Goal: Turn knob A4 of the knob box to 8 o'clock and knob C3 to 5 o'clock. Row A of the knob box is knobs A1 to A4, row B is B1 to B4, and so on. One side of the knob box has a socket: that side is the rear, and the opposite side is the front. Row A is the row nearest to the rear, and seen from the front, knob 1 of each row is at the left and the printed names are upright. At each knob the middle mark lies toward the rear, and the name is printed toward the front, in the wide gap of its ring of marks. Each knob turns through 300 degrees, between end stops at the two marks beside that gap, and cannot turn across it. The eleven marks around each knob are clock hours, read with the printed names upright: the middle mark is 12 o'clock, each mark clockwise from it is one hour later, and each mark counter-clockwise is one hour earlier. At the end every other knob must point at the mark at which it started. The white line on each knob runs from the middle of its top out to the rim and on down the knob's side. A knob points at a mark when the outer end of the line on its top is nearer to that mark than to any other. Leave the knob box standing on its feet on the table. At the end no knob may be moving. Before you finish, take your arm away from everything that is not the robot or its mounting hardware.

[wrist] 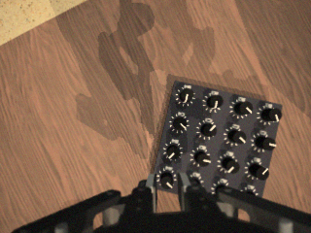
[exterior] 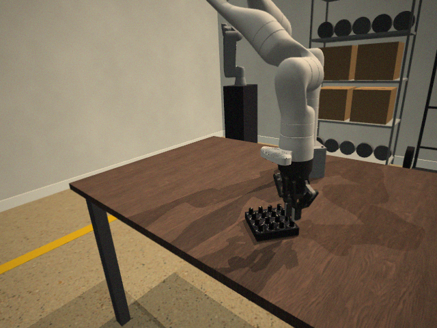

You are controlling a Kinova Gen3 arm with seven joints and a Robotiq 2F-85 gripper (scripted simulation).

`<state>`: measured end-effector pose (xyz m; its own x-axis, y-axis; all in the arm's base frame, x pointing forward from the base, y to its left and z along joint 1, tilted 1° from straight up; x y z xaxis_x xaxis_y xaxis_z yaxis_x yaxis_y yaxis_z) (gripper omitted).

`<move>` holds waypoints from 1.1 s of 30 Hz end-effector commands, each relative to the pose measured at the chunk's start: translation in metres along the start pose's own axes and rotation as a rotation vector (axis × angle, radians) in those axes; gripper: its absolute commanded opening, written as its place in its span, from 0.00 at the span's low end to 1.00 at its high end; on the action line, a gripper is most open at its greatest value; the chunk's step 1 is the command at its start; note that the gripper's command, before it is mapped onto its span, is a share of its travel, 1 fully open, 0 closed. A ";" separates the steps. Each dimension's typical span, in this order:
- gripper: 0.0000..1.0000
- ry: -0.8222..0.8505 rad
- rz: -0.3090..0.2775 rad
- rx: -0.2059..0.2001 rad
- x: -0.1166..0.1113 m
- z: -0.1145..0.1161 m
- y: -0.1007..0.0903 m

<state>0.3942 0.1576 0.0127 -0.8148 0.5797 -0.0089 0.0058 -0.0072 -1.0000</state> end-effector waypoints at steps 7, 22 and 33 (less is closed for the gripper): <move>0.19 0.000 0.001 -0.001 0.000 0.000 0.000; 0.19 0.000 0.001 -0.001 0.000 0.000 0.008; 0.19 0.000 0.001 -0.001 0.000 0.000 0.013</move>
Point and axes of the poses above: the point where the finger pads meet when closed, its own y axis out along the fingers, its own z axis across the jaws, x = y × z, the point moved 6 cm from there along -y, back along the fingers, and after that the axes turned 12 degrees about y, right-handed, at the moved point
